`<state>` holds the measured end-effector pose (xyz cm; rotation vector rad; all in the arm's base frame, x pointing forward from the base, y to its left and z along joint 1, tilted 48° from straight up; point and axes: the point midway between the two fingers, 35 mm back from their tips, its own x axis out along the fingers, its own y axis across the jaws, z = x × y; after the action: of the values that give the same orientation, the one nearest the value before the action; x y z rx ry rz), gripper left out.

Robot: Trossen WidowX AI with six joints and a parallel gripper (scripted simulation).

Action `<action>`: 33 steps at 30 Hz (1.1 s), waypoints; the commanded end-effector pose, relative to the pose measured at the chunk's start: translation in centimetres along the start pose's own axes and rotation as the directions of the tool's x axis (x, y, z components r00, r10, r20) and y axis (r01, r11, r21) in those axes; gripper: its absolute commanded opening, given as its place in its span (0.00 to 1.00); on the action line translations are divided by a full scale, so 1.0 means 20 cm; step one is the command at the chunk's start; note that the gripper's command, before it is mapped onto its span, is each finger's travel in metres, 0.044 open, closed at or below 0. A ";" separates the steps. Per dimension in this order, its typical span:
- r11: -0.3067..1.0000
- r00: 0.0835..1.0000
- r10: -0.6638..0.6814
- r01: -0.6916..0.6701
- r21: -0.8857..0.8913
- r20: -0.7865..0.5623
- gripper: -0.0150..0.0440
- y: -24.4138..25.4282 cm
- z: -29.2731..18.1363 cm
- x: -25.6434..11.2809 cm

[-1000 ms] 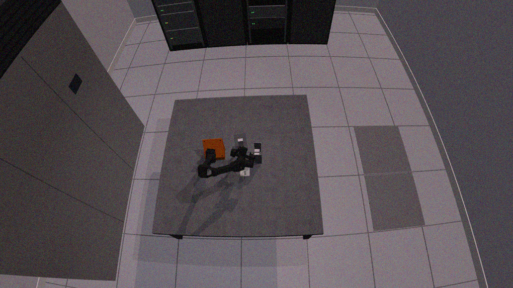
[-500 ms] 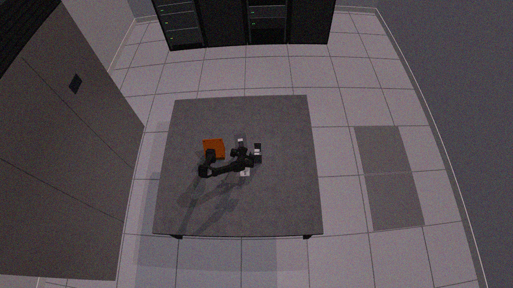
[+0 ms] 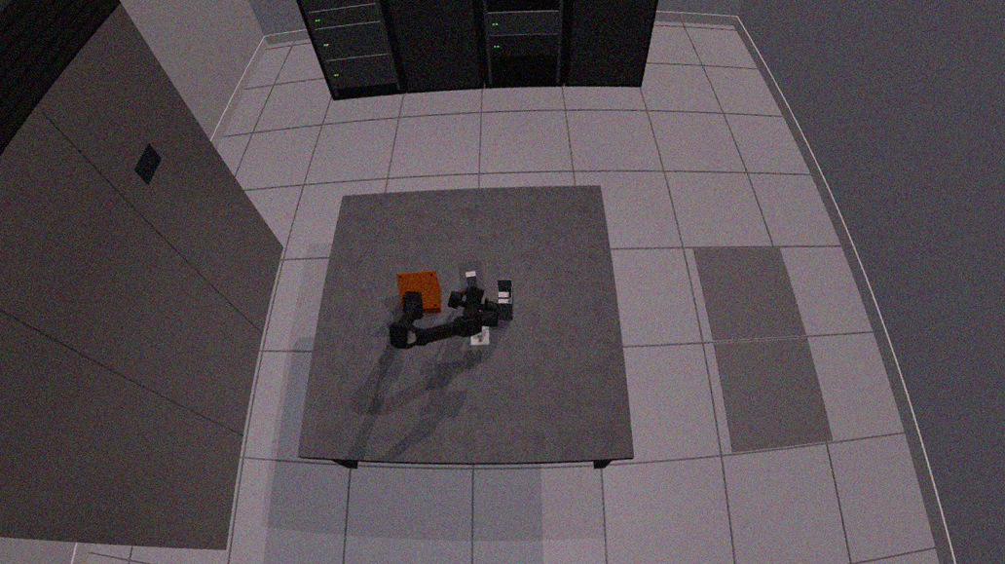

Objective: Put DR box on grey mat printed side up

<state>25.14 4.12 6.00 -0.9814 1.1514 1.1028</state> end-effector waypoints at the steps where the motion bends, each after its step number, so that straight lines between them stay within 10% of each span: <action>1: 0.999 0.999 0.047 -0.047 0.010 -0.022 1.00 0.04 -0.01 0.01; 33: 0.999 0.999 0.047 -0.047 0.010 -0.021 1.00 0.06 0.08 -0.05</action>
<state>24.23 5.39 6.76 -0.9666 1.2018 1.1303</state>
